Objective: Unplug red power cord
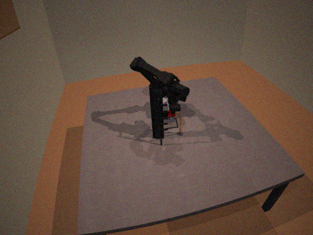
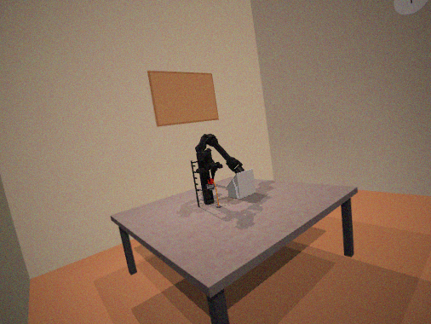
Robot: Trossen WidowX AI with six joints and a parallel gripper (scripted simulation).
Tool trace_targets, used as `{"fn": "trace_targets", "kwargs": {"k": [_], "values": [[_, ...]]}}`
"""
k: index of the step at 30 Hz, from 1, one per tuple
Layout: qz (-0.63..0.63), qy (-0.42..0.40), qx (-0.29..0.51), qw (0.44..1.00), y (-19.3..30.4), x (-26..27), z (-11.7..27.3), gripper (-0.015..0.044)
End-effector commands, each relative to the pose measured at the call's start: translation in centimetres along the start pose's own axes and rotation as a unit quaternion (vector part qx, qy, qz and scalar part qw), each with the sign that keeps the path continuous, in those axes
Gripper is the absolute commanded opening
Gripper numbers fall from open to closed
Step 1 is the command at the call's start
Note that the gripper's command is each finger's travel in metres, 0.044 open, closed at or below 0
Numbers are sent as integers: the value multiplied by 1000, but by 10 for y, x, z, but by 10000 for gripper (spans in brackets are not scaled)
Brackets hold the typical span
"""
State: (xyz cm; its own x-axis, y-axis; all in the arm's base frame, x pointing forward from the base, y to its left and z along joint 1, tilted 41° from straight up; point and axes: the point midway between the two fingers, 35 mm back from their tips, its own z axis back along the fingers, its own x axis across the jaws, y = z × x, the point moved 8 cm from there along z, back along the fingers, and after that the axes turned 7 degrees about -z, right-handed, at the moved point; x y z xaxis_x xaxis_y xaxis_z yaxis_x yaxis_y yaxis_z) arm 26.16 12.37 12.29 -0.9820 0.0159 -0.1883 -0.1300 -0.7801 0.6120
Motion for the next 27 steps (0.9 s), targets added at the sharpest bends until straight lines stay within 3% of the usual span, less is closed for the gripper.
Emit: {"fn": "trace_targets", "kwargs": {"k": [1, 27], "values": [[1, 0, 0, 1000, 0, 0, 0, 15], [2, 0, -1, 1000, -34, 2, 2, 0]]}}
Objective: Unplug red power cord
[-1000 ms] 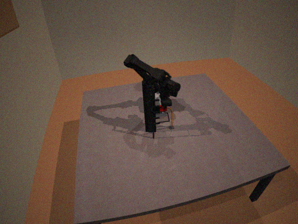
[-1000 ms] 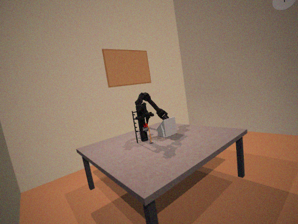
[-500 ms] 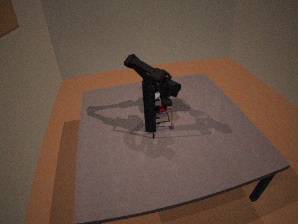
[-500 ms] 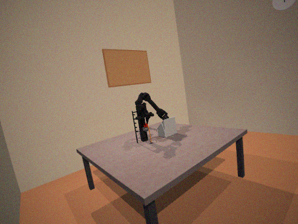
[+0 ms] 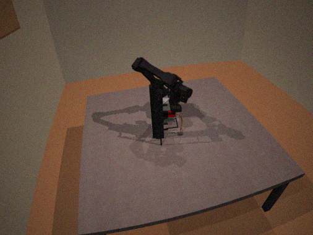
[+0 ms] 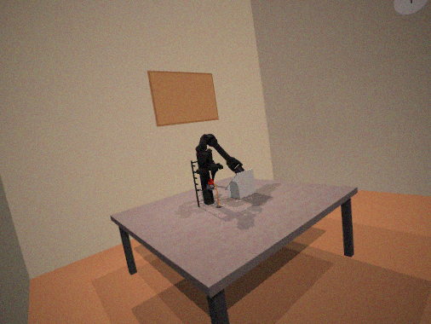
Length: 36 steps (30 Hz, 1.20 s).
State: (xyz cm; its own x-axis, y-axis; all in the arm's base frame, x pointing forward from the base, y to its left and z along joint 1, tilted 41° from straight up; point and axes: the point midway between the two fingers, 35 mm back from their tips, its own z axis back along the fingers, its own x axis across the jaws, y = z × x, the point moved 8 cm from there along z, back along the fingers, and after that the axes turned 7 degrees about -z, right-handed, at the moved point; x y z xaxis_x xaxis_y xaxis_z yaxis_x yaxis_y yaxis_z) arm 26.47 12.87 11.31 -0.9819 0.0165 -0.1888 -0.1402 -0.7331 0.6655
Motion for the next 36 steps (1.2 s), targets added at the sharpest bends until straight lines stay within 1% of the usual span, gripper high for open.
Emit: {"fn": "trace_targets", "kwargs": {"k": [1, 15, 18, 28, 31, 32, 36], "values": [[2, 0, -38, 999, -25, 4, 9, 0], [3, 1, -38, 999, -47, 9, 15, 0], [4, 1, -36, 999, -38, 6, 11, 79], [4, 1, -36, 999, -38, 6, 11, 341], [4, 1, -37, 999, -51, 7, 15, 420], [4, 1, -37, 999, -58, 8, 17, 440], [3, 1, -38, 999, -94, 14, 27, 440]]}}
